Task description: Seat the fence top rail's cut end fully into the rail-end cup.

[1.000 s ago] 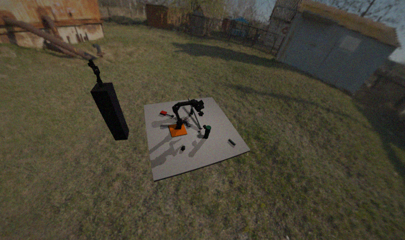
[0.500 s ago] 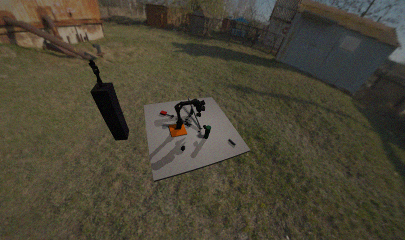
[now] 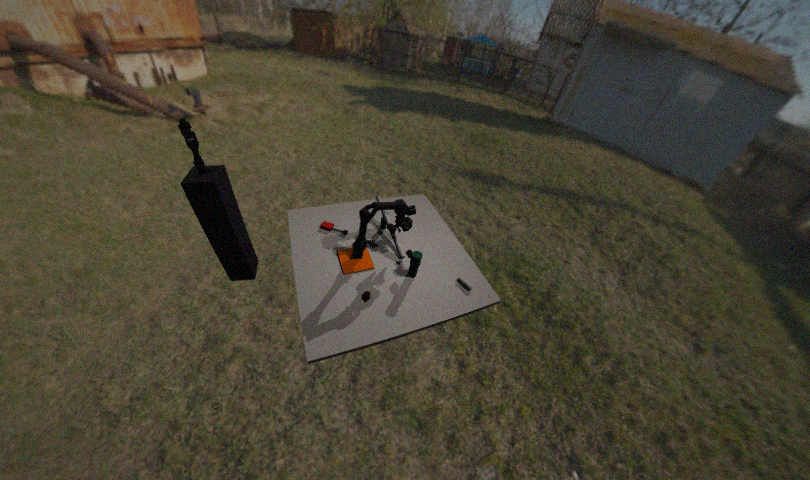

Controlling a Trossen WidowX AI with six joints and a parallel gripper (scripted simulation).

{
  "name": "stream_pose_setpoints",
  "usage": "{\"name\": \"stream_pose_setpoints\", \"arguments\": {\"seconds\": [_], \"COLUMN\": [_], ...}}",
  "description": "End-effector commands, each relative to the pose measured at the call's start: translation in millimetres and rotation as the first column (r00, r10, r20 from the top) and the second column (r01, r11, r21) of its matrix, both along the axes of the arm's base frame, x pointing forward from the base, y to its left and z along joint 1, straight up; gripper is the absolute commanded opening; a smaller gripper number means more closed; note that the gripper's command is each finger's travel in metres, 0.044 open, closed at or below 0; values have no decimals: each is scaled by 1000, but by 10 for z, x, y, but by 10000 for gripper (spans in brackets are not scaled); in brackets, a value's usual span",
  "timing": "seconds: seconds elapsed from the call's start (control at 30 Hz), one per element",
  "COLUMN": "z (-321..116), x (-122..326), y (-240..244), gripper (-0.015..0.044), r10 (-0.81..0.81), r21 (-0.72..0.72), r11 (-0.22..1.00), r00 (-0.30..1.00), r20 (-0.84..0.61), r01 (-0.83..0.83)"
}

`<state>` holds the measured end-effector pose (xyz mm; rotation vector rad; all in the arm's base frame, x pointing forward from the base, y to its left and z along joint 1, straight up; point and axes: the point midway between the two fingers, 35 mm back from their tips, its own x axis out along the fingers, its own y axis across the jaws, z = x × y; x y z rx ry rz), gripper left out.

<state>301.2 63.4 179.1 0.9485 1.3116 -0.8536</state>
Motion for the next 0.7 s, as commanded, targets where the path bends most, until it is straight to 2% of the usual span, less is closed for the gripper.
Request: {"name": "stream_pose_setpoints", "arguments": {"seconds": [0.0, 0.2, 0.4, 0.67], "z": [-89, -108, -425, -580], "x": [12, 14, 20, 23], "y": [50, 50, 51, 51], "gripper": [440, 440, 440, 440], "r10": [-176, -176, -176, -176], "r21": [-10, -10, -10, -10], "r11": [984, 984, 984, 984], "r00": [983, 983, 983, 983], "r20": [-61, -61, -61, -61], "r01": [175, 175, 175, 175]}}
